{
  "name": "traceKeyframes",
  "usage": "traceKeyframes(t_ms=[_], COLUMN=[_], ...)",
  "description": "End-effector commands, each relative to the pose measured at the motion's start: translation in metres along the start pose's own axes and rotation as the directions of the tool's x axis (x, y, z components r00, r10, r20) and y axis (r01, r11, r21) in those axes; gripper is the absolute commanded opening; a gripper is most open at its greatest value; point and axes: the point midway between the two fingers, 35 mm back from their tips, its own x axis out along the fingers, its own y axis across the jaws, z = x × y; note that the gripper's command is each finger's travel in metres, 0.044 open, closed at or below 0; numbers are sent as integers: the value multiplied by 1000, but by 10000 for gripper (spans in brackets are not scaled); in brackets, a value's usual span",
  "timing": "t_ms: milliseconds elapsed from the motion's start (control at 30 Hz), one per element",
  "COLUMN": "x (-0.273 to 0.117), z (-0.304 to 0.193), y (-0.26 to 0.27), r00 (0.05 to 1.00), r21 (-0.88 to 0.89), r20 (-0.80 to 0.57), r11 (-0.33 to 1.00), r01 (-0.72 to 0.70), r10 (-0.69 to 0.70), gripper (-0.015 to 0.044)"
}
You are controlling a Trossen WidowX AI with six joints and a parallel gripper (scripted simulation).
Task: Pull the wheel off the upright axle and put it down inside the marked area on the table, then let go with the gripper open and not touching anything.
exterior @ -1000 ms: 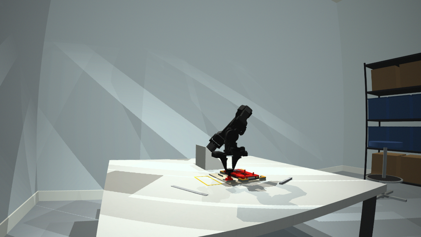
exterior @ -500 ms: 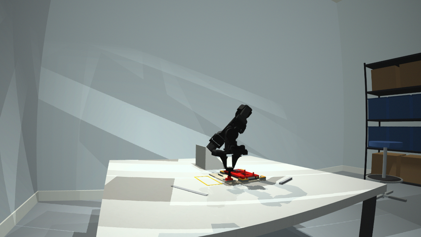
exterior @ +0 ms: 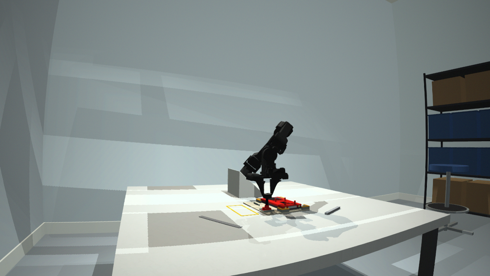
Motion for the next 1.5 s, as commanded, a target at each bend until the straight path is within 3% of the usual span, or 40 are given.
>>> traceKeyframes(t_ms=[0,267,933,1467], x=[-4,-37,-38,-11], z=[0,-2,-62,-64], y=[0,0,-94,-98], r00=[1000,1000,1000,1000], r21=[-3,-2,0,-1], r20=[-2,-2,-3,-3], r11=[1000,1000,1000,1000], r01=[4,5,12,11], r10=[-4,-5,-12,-11], gripper=[0,0,0,0])
